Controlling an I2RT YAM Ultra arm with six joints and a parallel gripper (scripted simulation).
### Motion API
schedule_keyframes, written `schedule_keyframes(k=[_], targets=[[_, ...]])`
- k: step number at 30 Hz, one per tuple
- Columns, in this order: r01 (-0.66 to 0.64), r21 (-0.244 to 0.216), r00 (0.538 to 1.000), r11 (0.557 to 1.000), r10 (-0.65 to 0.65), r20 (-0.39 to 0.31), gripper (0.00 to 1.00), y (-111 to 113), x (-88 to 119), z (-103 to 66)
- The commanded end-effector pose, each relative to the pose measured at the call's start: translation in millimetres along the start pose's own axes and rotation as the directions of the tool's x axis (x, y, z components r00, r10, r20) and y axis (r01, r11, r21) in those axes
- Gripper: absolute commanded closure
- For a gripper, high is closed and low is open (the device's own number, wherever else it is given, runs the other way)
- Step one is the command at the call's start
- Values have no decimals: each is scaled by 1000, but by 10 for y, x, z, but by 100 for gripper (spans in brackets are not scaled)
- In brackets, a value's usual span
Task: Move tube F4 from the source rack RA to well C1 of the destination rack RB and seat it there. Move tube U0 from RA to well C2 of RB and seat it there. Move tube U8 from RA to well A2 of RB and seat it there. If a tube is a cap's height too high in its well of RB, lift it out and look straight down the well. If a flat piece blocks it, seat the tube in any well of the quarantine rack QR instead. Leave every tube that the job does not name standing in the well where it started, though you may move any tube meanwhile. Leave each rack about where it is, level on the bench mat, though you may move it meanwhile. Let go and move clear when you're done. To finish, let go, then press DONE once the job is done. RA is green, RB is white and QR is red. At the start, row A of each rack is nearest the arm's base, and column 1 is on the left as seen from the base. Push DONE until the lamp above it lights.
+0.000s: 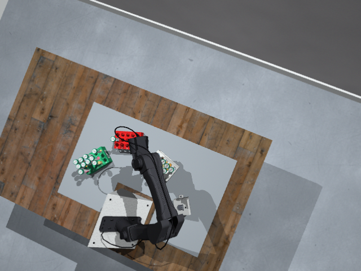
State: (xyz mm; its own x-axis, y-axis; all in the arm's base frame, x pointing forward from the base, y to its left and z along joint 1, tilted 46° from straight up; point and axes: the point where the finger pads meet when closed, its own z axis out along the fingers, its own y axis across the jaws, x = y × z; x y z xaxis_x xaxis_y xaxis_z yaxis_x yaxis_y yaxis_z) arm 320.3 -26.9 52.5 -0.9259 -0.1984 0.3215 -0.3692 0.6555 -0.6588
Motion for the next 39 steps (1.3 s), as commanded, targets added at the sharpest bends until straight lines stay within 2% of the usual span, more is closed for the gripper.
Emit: schedule_keyframes(k=[1, 18, 21, 24, 27, 39], targets=[[-4, -18, 1000, 1000, 4, 31, 100, 36, -13, -31], [-5, -19, 1000, 1000, 6, 30, 100, 25, -16, 48], [1, -16, 999, 1000, -1, 36, 100, 43, -24, 34], [-32, -20, 997, 999, 33, 68, 100, -20, -123, -73], [-23, -17, 999, 1000, 24, 49, 100, -23, -69, -89], [-23, -18, 999, 1000, 24, 49, 100, -23, -66, -129]])
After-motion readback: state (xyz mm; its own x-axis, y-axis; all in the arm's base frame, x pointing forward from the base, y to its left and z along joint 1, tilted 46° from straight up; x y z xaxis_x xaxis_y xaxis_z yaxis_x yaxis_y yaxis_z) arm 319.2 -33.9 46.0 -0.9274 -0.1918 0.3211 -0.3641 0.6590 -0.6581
